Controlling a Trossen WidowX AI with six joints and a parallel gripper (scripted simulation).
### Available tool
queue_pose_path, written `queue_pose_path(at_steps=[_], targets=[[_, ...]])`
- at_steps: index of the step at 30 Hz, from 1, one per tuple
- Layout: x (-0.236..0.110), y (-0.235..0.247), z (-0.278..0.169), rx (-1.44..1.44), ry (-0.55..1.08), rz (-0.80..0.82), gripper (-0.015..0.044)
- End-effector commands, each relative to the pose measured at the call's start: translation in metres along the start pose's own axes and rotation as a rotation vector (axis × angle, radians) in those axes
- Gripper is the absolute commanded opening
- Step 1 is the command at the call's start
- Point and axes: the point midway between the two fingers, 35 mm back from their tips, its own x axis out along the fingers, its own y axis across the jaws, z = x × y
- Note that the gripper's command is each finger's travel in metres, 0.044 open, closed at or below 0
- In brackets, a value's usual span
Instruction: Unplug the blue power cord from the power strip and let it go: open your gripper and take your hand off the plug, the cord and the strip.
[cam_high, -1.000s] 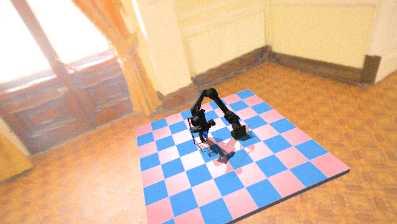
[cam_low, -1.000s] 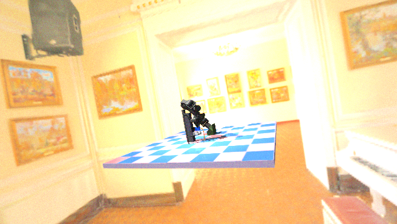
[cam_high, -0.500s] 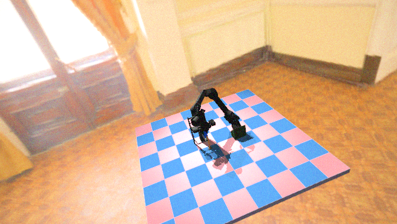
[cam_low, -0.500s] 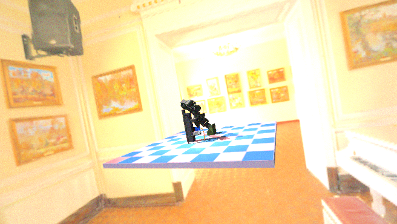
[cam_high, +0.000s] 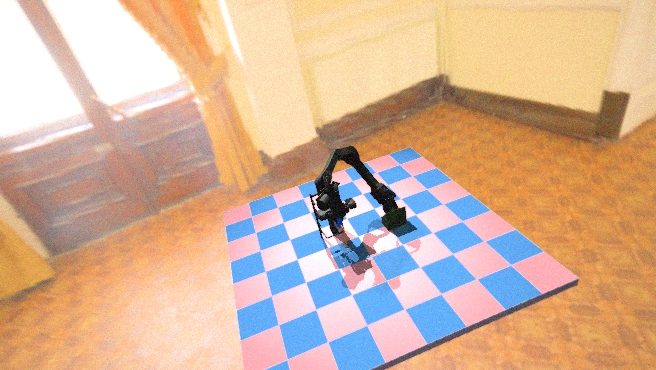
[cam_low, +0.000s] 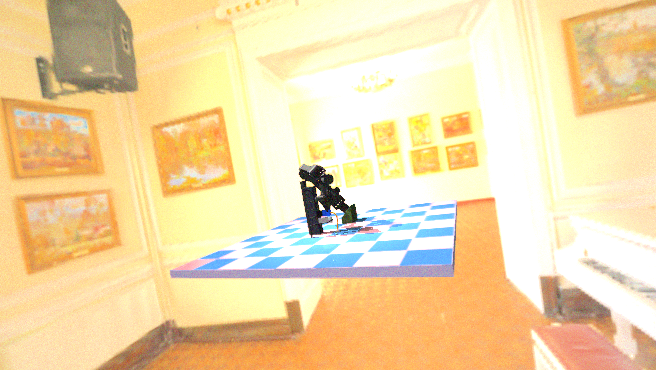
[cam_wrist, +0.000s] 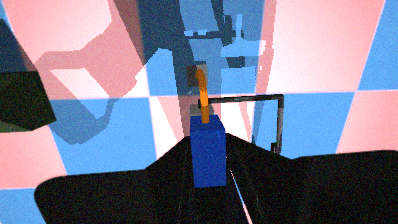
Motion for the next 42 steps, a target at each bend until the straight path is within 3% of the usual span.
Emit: queue_pose_path(at_steps=[1,23,24,29,42], targets=[[-0.005,-0.001,0.024,-0.005,-0.041,-0.007,0.0000],[-0.012,0.002,0.059,-0.009,-0.041,-0.007,0.0000],[-0.004,0.000,0.039,0.009,-0.019,0.007,0.0026],[-0.004,0.000,0.039,0.009,-0.019,0.007,0.0157],[-0.014,0.000,0.039,-0.010,-0.036,-0.007,0.0160]])
